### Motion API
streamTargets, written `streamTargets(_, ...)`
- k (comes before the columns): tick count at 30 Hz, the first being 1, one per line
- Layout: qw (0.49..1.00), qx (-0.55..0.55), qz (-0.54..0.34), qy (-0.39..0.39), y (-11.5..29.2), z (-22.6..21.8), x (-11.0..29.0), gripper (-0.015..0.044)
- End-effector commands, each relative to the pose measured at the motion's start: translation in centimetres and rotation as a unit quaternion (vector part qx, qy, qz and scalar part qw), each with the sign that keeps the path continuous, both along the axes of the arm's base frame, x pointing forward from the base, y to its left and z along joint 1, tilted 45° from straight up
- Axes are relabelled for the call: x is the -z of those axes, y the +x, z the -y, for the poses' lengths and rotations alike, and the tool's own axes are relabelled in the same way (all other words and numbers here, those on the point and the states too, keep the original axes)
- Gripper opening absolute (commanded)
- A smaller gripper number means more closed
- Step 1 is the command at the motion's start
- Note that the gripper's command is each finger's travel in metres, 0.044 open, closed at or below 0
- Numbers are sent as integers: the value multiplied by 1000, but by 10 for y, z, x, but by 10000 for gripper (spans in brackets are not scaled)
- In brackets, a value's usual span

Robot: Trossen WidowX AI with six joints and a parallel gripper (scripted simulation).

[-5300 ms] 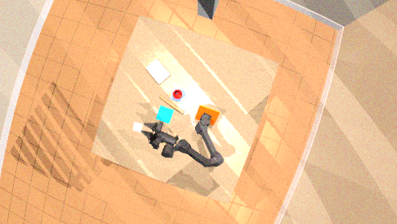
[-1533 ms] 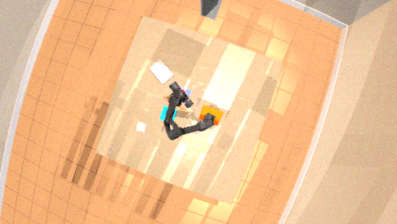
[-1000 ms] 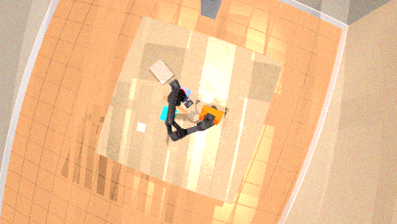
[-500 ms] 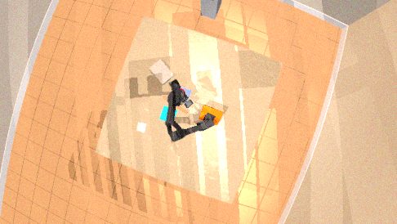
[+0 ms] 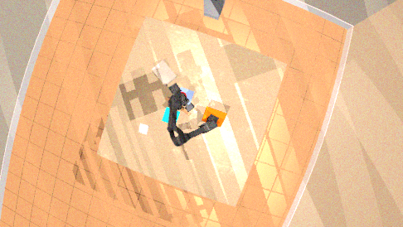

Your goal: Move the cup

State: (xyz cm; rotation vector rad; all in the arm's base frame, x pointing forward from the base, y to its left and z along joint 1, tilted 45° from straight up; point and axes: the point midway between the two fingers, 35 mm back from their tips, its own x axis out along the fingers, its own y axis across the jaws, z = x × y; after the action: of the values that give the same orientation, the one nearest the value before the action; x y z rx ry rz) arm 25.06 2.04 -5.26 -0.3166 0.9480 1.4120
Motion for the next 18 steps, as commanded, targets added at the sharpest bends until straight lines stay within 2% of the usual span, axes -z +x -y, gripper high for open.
streamTargets(1,1000,-1,0,1,1,-8,-8,0)
streamTargets(18,1000,-1,0,2,8,-39,-38,0)
